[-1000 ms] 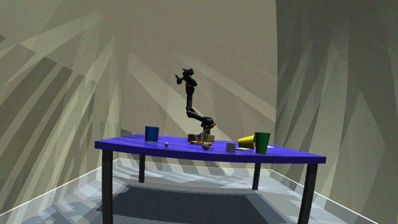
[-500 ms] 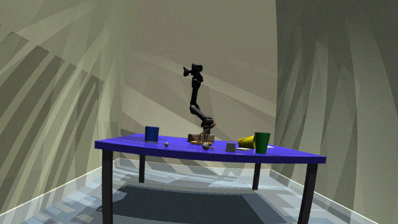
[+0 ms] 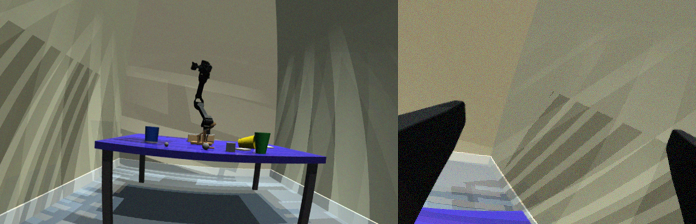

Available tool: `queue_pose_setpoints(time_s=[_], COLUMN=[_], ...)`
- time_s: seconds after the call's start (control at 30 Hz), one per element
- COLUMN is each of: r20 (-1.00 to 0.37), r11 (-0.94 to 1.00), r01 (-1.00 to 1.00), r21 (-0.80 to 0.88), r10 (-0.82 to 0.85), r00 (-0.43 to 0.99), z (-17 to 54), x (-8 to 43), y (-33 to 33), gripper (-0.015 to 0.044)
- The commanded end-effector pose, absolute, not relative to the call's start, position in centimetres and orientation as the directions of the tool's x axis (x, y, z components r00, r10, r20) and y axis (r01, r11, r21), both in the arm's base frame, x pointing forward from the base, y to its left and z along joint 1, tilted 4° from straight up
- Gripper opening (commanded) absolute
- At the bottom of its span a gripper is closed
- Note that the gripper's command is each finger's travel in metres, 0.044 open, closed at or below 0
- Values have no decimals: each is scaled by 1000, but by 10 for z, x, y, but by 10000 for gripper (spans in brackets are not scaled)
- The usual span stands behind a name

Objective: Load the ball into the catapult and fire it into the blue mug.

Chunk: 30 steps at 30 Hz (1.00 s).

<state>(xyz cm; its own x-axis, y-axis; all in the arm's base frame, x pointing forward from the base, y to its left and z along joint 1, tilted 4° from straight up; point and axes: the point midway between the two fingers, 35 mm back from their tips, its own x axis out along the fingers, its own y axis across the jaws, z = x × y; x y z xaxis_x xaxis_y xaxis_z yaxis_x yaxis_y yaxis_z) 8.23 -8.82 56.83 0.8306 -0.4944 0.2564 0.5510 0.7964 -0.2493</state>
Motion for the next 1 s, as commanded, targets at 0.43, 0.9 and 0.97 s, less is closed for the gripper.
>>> queue_pose_setpoints(time_s=[0.43,0.9,0.97], r20=[-47,-314,-359], r11=[686,617,602], r01=[306,-1,-60], r21=[-660,-787,-796], r10=[-445,-400,-391], r00=[894,861,847], z=[495,420,407], x=[209,280,288], y=[-51,-43,-42], gripper=[440,440,440])
